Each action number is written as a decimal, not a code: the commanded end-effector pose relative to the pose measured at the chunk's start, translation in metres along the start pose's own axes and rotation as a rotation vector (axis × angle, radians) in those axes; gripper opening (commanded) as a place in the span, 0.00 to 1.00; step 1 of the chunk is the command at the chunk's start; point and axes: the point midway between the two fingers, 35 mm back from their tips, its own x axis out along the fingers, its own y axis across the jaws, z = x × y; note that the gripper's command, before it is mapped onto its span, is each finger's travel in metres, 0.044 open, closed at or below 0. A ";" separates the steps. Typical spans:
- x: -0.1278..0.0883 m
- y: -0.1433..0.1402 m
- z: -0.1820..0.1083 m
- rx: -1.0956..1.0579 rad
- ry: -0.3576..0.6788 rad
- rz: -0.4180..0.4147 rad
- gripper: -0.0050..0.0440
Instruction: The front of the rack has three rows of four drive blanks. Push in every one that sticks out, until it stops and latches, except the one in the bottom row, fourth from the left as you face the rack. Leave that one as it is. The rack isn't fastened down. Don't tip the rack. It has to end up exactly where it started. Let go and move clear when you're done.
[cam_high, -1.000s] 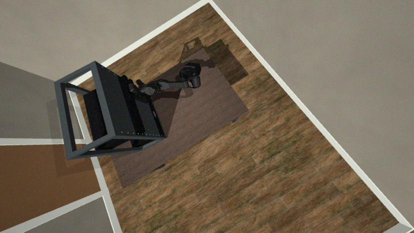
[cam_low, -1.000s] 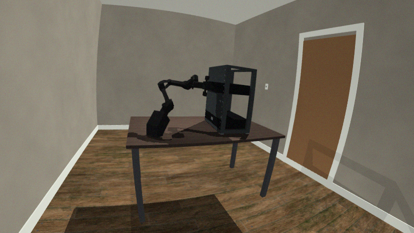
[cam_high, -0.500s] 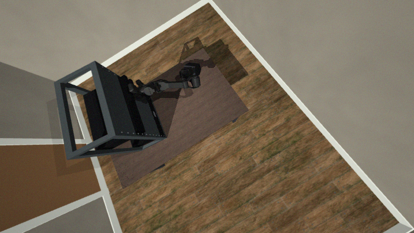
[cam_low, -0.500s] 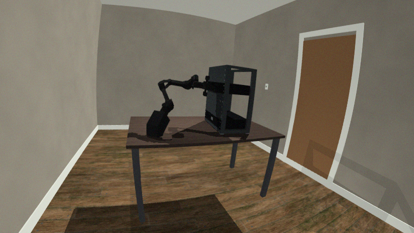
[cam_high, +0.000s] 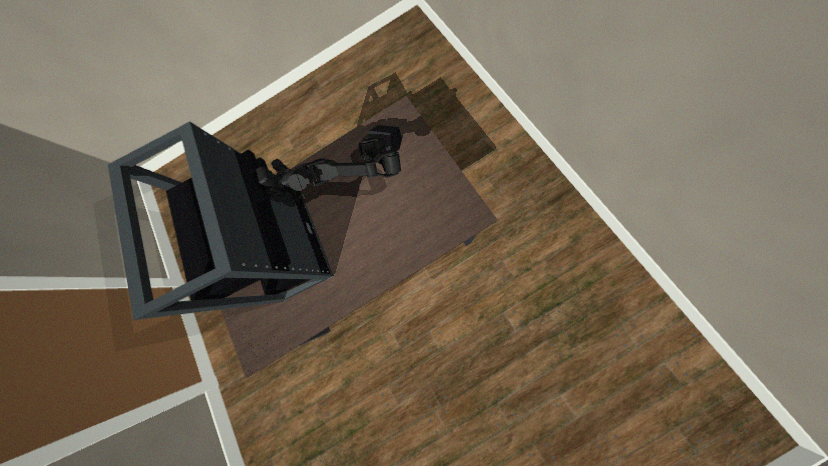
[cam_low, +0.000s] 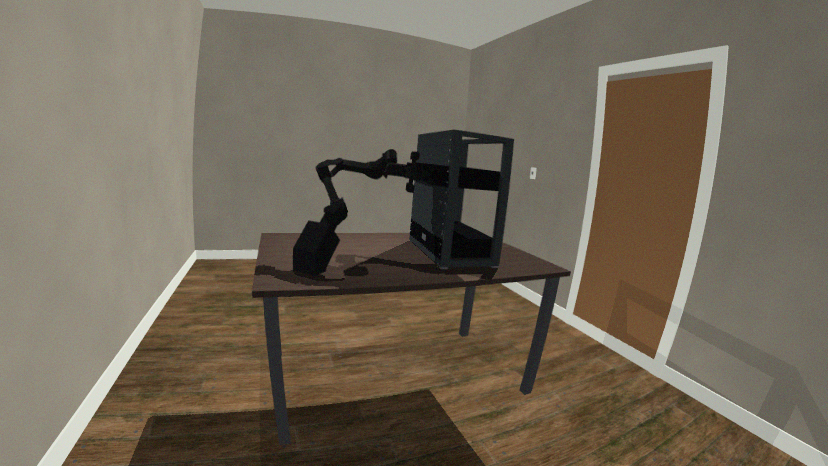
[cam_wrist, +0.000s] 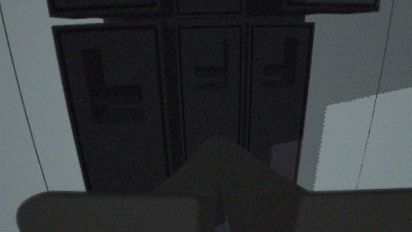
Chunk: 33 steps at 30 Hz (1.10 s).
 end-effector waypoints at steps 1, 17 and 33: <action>0.003 0.022 -0.021 -0.029 0.048 0.060 0.10; -0.024 0.022 -0.021 -0.029 0.048 0.060 0.10; -0.076 0.020 -0.019 -0.029 0.048 0.060 0.10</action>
